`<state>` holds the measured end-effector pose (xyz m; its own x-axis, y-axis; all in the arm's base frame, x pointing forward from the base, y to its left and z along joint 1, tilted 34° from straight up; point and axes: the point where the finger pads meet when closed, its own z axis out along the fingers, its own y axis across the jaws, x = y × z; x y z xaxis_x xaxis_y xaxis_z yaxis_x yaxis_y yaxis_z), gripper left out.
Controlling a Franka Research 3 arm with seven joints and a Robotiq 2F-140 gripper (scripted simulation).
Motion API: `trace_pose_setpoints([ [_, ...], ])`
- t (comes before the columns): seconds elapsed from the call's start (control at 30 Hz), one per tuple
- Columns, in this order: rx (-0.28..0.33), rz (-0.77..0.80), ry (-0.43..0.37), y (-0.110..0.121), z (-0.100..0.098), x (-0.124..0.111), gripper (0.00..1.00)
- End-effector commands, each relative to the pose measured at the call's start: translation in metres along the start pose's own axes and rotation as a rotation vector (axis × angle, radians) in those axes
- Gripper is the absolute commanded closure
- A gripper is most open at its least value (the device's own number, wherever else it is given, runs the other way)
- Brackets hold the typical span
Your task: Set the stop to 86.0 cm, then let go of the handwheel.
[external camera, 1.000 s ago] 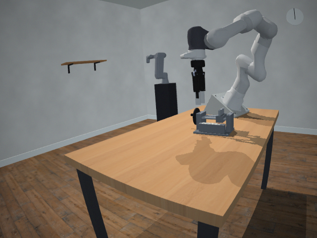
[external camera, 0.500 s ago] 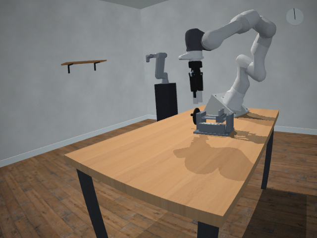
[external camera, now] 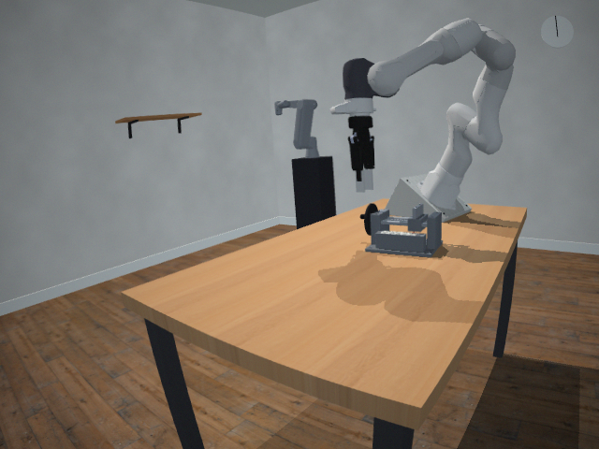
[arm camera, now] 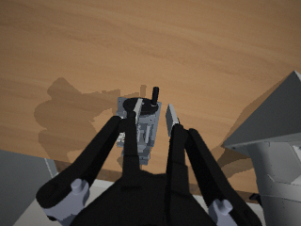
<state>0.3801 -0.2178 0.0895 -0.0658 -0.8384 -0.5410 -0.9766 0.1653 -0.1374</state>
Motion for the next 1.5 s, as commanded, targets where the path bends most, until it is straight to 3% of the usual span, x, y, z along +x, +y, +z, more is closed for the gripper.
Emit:
trace_pose_setpoints([
  [0.0,0.0,-0.053,0.001,0.001,0.003,0.001,0.67],
  [0.27,0.0,-0.053,0.001,0.001,0.027,0.001,0.67],
  [0.83,0.0,-0.053,0.001,0.001,0.034,0.001,0.67],
  [1.47,0.0,-0.053,0.001,0.001,0.087,0.001,0.67],
])
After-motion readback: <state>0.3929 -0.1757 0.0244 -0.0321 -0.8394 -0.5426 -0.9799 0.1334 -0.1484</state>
